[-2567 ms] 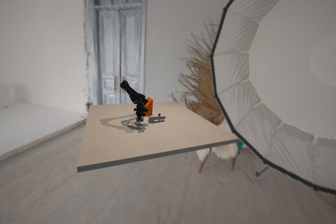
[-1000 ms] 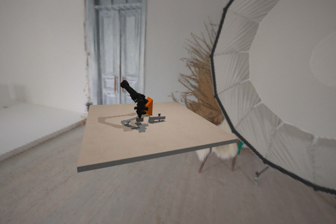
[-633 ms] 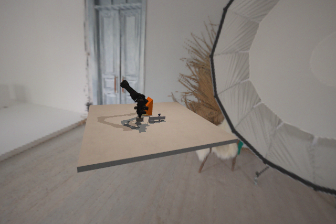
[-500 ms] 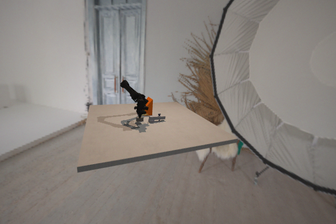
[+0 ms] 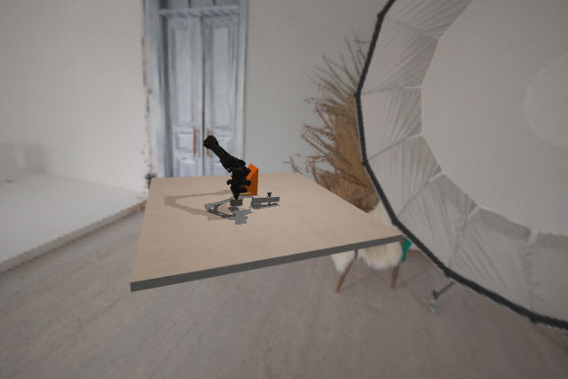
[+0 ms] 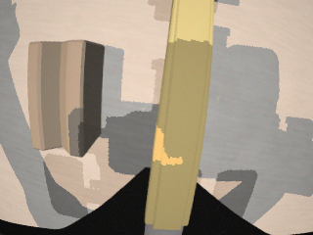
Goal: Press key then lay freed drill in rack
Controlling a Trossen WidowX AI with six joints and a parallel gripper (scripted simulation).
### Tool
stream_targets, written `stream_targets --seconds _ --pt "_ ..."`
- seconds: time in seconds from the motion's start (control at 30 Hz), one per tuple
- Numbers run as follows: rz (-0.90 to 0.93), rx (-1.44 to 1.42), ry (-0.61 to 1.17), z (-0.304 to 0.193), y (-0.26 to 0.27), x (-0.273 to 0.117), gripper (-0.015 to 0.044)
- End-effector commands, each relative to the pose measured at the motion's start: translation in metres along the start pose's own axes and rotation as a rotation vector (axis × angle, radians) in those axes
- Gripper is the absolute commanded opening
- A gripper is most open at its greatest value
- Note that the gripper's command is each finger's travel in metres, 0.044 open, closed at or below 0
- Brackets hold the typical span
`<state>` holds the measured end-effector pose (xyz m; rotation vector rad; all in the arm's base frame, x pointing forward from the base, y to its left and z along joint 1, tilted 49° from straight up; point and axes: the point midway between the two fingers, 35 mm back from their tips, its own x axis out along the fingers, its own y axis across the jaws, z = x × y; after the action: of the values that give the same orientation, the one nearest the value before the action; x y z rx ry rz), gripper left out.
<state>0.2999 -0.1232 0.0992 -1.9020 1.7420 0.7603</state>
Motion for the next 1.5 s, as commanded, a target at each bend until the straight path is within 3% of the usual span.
stream_targets --seconds 0.0,1.47 --pt "-0.005 0.009 0.003 -0.0018 -0.0017 -0.0022 0.0" --pt "-0.005 0.009 0.003 -0.0046 -0.0008 -0.0058 0.0"
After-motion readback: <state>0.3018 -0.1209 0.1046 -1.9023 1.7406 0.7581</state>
